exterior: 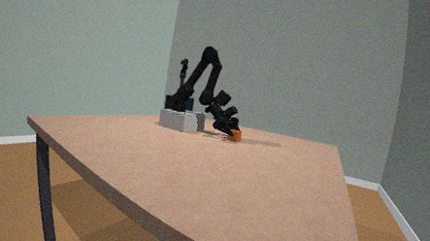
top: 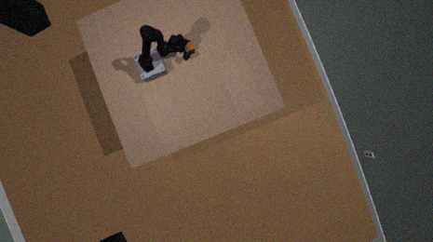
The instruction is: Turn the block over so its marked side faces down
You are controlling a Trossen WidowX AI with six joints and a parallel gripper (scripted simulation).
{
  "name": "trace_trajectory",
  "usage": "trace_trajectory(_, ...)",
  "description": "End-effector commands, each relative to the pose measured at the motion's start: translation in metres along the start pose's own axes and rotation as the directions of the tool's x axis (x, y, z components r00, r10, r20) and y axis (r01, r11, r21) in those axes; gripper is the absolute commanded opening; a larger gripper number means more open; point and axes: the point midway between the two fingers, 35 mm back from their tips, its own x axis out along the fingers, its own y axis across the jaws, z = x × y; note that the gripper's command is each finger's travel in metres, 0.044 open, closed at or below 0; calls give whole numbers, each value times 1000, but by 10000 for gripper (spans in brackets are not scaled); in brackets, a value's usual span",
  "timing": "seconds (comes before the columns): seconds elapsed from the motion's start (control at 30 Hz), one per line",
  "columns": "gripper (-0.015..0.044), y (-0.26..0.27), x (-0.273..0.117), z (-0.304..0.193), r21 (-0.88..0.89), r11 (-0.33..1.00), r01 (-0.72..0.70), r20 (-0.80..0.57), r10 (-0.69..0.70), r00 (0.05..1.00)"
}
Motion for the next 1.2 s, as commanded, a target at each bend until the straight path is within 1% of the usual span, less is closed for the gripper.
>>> trace_trajectory(0.0, 440, 4, 1, 21, 10, 1000, -10, -86, 10, 996)
trace_trajectory(0.17, 440, 3, -18, 38, 11, 1000, -10, -236, 12, 972)
trace_trajectory(0.33, 440, -1, -56, 51, 17, 1000, -6, -370, 12, 929)
trace_trajectory(0.4, 440, -2, -62, 52, 18, 1000, -5, -387, 12, 922)
trace_trajectory(0.77, 440, -2, -62, 52, 18, 1000, -5, -387, 12, 922)
trace_trajectory(0.83, 440, -2, -60, 54, 16, 1000, -5, -408, 11, 913)
trace_trajectory(1.0, 440, -1, -51, 68, 8, 1000, -5, -560, 9, 829)
trace_trajectory(1.17, 440, -1, -46, 82, 8, 1000, -6, -699, 10, 715)
